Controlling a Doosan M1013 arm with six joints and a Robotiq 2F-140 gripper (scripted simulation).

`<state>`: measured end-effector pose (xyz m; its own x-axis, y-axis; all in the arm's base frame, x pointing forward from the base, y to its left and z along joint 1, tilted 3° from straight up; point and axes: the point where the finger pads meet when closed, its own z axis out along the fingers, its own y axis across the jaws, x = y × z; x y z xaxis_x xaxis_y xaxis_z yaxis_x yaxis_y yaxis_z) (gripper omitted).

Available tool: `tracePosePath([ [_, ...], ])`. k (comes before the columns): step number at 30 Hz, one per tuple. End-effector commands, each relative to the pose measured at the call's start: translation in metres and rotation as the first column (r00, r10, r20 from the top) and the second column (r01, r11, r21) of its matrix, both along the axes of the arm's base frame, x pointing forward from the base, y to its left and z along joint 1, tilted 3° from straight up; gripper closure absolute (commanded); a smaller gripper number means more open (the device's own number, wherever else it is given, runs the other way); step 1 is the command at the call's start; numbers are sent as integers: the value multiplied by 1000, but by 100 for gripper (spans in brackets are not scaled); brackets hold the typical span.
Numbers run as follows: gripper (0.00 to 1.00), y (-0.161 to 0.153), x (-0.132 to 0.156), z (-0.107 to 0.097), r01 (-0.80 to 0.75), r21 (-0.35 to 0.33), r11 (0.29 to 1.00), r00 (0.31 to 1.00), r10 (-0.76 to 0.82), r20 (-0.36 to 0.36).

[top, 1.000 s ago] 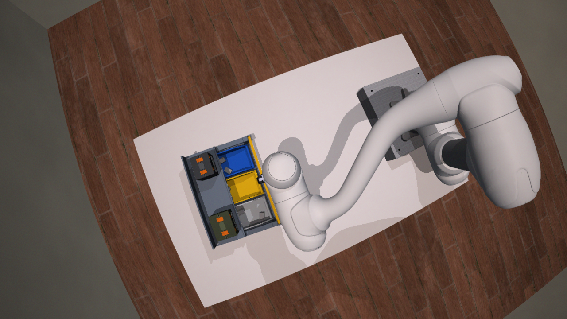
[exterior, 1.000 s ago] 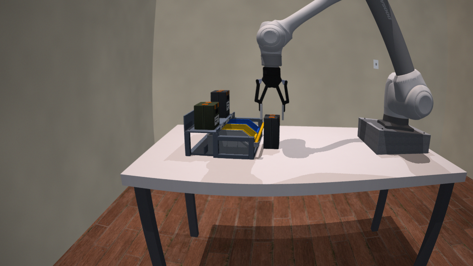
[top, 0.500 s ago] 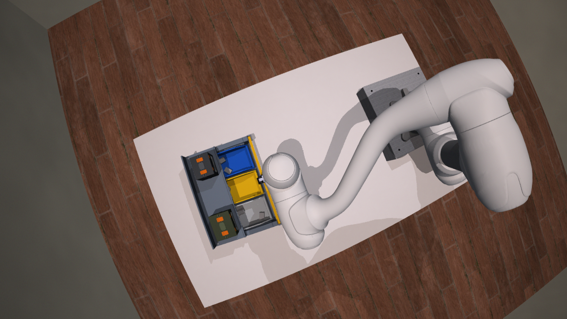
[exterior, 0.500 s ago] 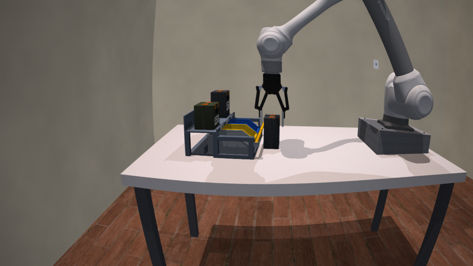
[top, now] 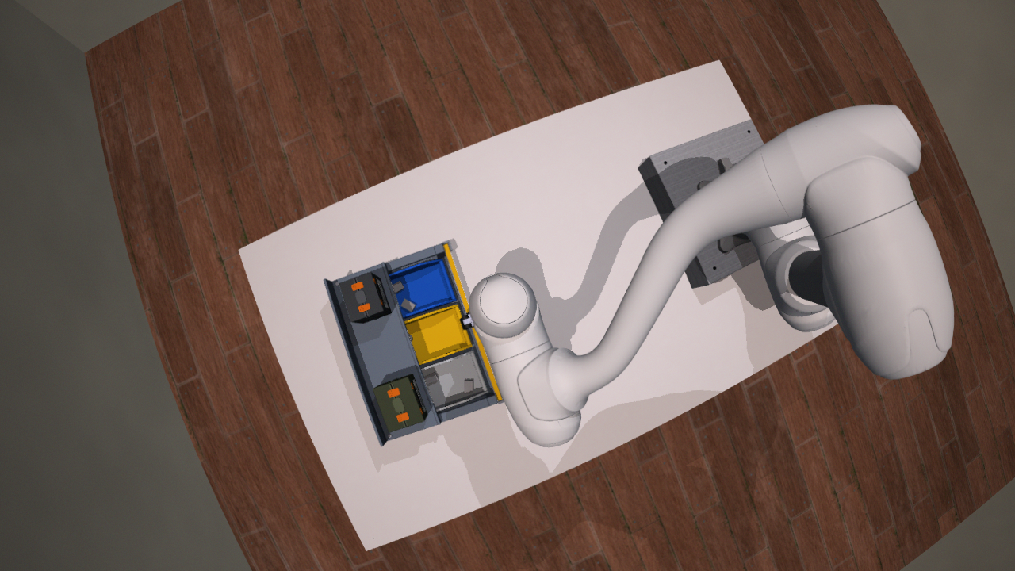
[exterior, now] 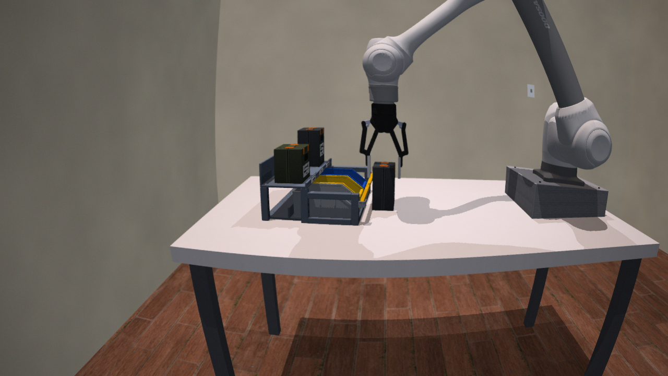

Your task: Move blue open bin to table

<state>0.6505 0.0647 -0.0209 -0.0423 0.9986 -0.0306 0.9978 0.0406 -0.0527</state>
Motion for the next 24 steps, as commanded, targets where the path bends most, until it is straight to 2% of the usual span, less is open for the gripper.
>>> tracePosePath([
  [1,43,0,0,0,0,0,1000,1000,0,0],
  [23,43,0,0,1,0,0,1000,1000,0,0],
  [24,100,0,0,1,0,0,1000,1000,0,0],
])
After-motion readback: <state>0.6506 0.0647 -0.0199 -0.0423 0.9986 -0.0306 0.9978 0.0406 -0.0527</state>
